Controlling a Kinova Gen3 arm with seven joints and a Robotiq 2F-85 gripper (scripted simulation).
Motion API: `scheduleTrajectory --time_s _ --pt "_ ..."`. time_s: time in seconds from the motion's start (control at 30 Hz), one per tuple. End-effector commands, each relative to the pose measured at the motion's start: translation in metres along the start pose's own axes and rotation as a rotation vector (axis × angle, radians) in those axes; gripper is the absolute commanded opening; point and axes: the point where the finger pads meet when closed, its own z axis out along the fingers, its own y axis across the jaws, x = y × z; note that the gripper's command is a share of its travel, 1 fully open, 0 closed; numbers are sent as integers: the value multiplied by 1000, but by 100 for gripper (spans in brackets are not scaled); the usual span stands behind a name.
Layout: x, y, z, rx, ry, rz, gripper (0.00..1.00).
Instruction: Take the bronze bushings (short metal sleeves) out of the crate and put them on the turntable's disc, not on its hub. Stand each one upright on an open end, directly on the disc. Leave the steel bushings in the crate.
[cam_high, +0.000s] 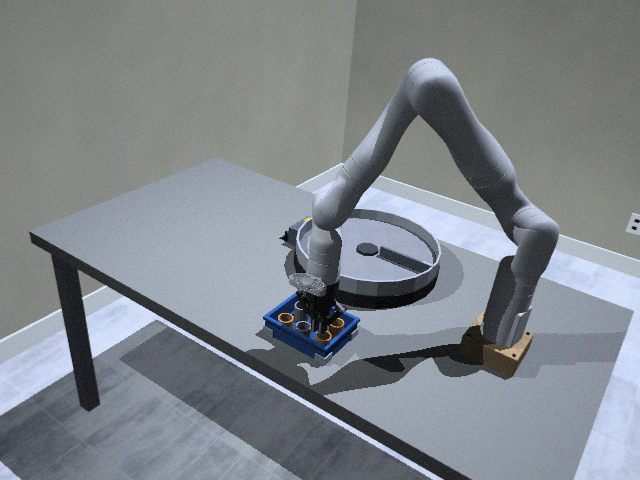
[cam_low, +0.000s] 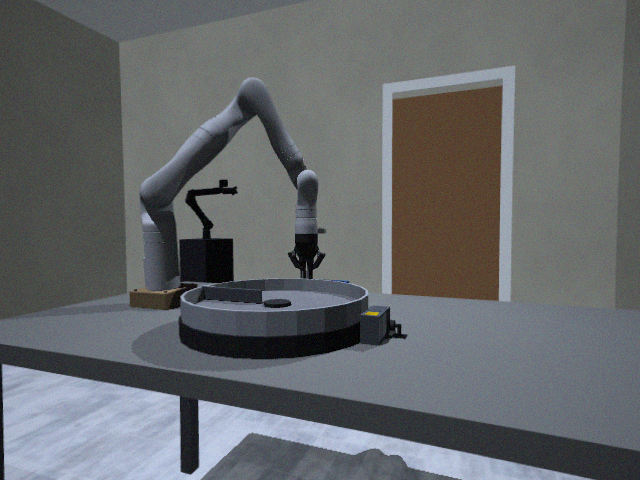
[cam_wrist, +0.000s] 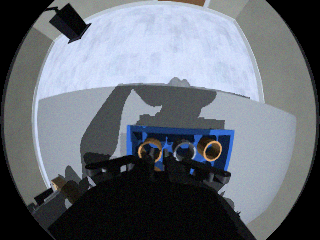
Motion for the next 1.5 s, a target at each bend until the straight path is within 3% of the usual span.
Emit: scheduleTrajectory --time_s 0.0,0.7,1.47 --pt "0 0 -1 -1 1 0 12" --pt "0 0 22 -1 1 0 12" --pt "0 0 23 -1 1 0 12"
